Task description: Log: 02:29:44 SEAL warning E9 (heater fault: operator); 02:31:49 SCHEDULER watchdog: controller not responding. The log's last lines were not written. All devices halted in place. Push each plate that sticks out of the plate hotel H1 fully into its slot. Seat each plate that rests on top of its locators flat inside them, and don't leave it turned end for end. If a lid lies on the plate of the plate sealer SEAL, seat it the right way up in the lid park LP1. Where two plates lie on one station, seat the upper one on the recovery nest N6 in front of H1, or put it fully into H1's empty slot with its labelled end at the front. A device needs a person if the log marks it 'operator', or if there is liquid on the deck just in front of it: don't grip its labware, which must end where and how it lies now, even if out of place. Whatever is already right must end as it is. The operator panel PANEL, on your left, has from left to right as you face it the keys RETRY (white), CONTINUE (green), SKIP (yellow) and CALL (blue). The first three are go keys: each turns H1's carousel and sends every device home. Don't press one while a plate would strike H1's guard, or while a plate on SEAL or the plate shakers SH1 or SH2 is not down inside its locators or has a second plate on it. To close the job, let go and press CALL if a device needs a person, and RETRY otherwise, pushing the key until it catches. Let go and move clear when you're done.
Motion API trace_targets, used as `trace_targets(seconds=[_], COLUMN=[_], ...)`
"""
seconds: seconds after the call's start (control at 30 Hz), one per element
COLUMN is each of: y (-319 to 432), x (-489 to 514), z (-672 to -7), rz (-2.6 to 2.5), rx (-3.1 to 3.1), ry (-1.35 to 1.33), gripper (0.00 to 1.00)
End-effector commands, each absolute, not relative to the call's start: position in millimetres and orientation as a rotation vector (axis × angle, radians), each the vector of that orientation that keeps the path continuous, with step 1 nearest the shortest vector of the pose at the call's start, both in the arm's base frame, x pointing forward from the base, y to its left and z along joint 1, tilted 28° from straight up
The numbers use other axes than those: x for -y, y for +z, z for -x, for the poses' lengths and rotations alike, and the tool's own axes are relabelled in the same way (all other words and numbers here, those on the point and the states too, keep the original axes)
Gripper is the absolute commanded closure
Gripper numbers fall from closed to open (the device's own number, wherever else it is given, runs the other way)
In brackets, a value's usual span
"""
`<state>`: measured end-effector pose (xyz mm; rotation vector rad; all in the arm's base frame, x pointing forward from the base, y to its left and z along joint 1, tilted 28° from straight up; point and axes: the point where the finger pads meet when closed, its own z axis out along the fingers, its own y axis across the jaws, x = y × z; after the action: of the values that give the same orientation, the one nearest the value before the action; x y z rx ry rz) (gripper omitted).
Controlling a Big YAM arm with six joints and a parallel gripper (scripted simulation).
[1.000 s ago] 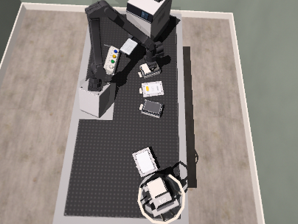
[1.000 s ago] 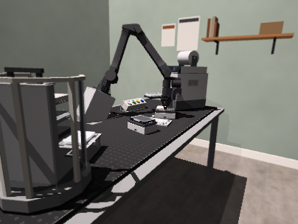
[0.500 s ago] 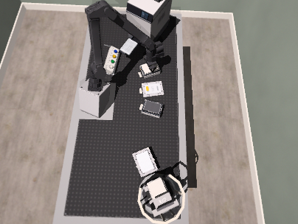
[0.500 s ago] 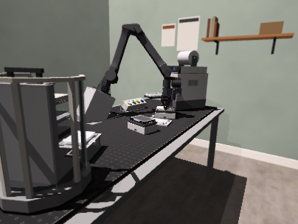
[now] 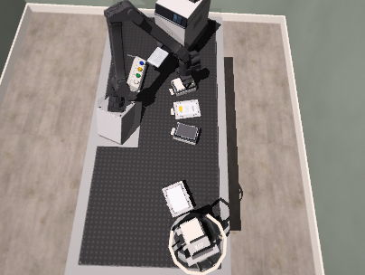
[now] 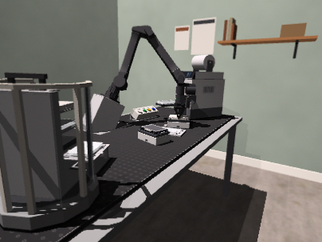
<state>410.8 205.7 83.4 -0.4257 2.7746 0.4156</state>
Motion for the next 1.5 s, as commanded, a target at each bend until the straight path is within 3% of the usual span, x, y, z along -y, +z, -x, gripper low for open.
trace_targets(seconds=[0.0,0.87,1.47], y=[78,78,143], x=[-214,-214,-188], z=[-410,-410,-415], rz=[0.437,0.437,0.424], rx=[-2.782,-2.782,-2.728], ry=[0.423,0.423,0.423], gripper=[0.0,0.0,0.0])
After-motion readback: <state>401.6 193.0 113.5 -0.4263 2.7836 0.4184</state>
